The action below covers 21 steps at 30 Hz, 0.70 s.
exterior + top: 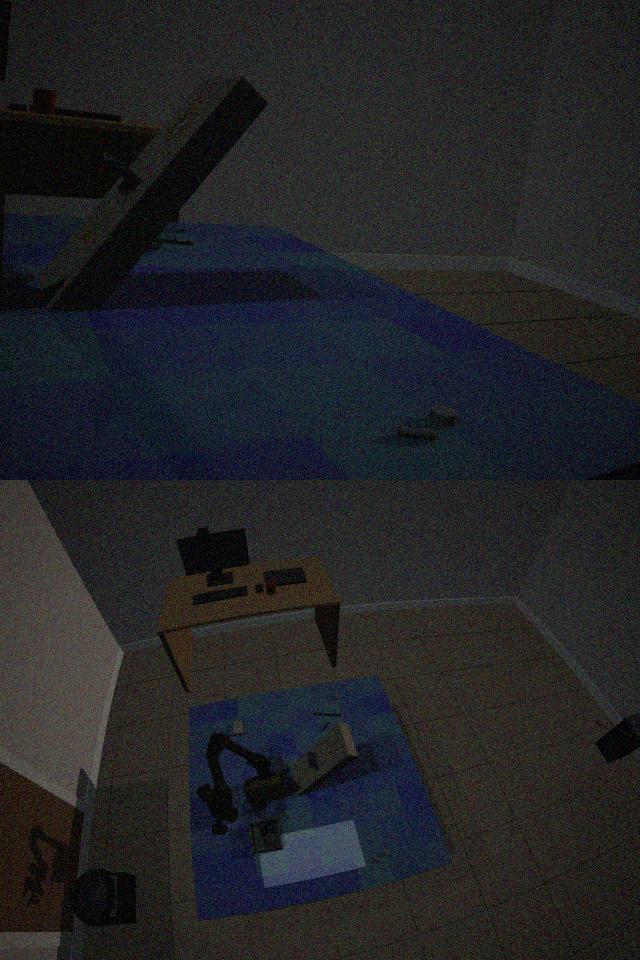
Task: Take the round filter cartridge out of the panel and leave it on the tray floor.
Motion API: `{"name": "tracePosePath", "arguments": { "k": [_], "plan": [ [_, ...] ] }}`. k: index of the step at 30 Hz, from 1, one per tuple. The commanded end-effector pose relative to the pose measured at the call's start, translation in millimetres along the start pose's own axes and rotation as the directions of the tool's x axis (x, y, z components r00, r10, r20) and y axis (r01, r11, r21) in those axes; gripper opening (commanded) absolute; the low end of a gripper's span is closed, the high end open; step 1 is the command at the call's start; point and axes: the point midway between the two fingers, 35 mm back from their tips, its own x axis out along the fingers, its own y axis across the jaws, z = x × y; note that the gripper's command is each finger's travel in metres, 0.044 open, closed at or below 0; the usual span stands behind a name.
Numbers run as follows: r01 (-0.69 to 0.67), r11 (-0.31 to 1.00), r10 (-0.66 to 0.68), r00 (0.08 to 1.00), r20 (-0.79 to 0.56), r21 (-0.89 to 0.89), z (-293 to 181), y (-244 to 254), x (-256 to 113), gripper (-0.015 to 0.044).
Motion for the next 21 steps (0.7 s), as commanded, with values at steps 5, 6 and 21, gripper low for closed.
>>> {"name": "tracePosePath", "arguments": {
  "k": [5,6,21],
  "plan": [
    [-0.026,0.943,-0.026,0.988,0.153,0.332,25,-33,41,0.0269],
    [-0.053,0.907,-0.033,0.98,0.196,0.417,34,-43,52,0.0243],
    [-0.537,0.309,-0.077,0.809,0.583,0.785,144,-154,115,0.0108]
  ]
}}
